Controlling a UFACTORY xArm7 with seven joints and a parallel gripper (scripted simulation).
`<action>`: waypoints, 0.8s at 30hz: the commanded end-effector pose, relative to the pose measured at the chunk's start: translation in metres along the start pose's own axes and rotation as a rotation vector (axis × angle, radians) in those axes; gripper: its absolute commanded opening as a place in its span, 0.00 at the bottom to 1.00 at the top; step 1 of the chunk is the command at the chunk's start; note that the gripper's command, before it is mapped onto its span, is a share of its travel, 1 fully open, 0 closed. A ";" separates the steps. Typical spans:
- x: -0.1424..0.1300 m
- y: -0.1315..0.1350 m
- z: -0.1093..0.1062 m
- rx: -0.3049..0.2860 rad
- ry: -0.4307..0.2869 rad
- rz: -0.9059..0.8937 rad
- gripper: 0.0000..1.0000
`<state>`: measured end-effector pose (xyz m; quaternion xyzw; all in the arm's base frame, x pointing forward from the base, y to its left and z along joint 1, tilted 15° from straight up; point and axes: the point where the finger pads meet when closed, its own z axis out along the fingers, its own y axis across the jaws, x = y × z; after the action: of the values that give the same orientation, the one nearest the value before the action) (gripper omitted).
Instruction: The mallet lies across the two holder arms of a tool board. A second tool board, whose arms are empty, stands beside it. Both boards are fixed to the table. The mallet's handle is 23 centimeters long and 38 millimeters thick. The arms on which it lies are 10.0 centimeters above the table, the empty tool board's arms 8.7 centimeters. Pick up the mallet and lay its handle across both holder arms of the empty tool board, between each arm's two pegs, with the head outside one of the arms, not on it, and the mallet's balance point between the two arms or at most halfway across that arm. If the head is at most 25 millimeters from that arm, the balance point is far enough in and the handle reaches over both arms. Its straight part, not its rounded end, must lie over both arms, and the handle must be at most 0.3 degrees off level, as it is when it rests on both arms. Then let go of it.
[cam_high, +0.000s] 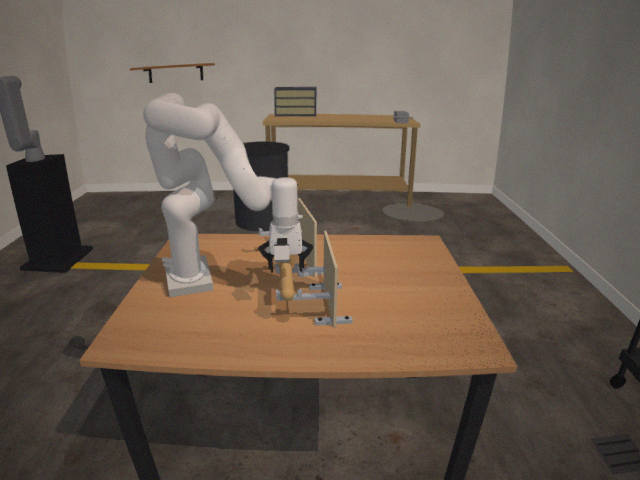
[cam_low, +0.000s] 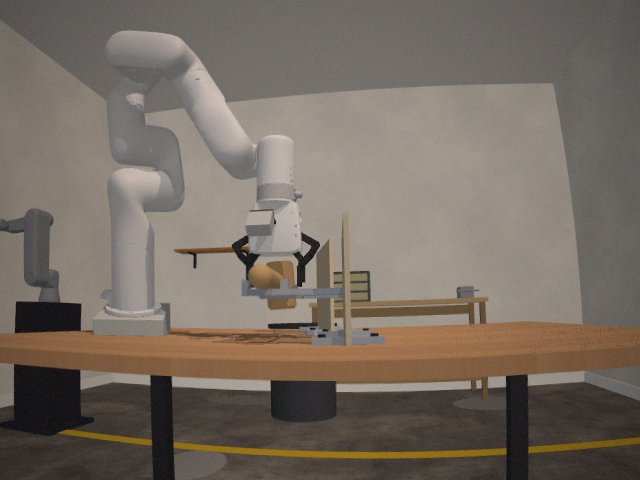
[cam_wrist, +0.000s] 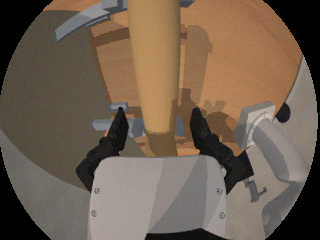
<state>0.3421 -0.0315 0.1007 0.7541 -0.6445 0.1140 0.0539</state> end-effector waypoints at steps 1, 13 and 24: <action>0.000 -0.001 -0.001 0.003 0.001 0.000 1.00; 0.000 -0.001 -0.001 0.003 0.001 0.000 1.00; 0.001 -0.002 -0.054 0.002 0.004 0.001 1.00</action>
<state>0.3413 -0.0286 0.1177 0.7531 -0.6453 0.1148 0.0566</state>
